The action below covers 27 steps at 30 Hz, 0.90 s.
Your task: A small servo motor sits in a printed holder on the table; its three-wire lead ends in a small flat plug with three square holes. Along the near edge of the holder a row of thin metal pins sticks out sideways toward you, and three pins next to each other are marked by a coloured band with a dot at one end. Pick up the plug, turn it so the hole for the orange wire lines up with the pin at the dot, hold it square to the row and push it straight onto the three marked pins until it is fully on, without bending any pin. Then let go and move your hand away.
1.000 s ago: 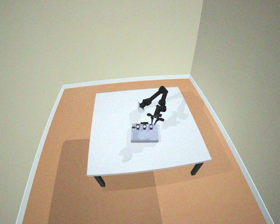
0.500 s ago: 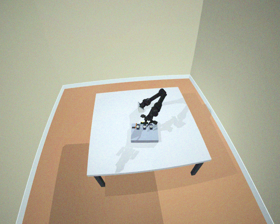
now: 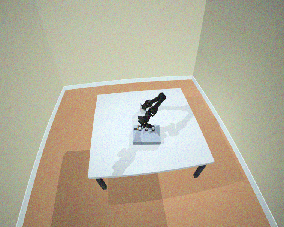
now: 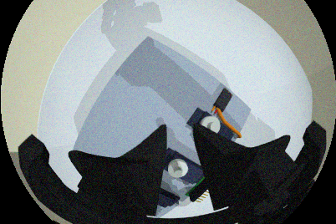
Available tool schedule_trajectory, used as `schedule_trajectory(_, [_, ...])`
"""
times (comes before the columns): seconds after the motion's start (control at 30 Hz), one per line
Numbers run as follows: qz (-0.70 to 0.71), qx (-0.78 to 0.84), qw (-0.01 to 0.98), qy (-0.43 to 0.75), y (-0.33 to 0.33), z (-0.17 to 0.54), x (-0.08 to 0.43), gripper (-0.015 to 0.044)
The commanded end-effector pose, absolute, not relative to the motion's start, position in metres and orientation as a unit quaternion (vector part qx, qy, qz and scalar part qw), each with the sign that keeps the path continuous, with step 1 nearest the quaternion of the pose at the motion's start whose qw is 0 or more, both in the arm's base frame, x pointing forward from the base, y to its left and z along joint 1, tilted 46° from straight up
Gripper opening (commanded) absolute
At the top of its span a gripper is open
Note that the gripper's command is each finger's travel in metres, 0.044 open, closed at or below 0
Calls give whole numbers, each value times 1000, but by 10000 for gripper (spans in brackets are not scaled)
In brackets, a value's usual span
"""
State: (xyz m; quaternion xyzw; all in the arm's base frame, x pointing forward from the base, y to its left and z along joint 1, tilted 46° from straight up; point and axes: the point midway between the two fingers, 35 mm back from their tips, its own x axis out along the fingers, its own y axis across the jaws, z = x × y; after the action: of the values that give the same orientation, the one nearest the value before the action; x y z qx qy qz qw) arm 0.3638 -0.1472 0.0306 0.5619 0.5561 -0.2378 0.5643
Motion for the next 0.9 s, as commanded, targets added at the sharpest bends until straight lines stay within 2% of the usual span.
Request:
schedule_trajectory(0.0, [-252,593,513,566,-152,18,358,115])
schedule_trajectory(0.67, [-327,715,210,580,-173,-41,318,115])
schedule_trajectory(0.87, [-329,718,199,580,-172,-45,317,115])
